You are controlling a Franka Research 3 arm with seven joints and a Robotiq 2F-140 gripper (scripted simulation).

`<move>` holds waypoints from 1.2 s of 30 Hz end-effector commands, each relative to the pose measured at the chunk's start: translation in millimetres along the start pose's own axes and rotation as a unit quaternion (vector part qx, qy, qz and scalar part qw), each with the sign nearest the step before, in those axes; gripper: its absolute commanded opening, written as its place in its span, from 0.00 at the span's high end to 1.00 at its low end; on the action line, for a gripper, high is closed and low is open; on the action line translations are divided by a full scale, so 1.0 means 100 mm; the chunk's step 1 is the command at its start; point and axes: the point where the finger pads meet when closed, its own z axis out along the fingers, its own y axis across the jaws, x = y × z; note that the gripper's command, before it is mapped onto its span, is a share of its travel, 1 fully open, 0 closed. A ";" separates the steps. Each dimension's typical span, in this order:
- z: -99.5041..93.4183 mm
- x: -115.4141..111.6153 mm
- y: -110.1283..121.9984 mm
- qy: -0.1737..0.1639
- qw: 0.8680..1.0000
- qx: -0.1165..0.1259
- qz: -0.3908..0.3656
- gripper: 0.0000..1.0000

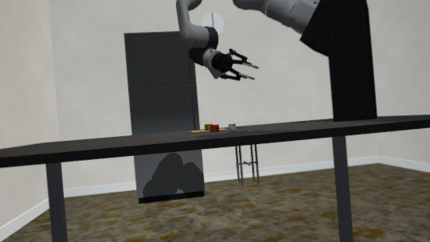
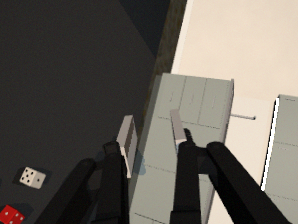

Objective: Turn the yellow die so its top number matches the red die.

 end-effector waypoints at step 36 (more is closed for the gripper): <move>-1.38 -0.33 -1.39 0.138 0.877 0.437 0.146 0.75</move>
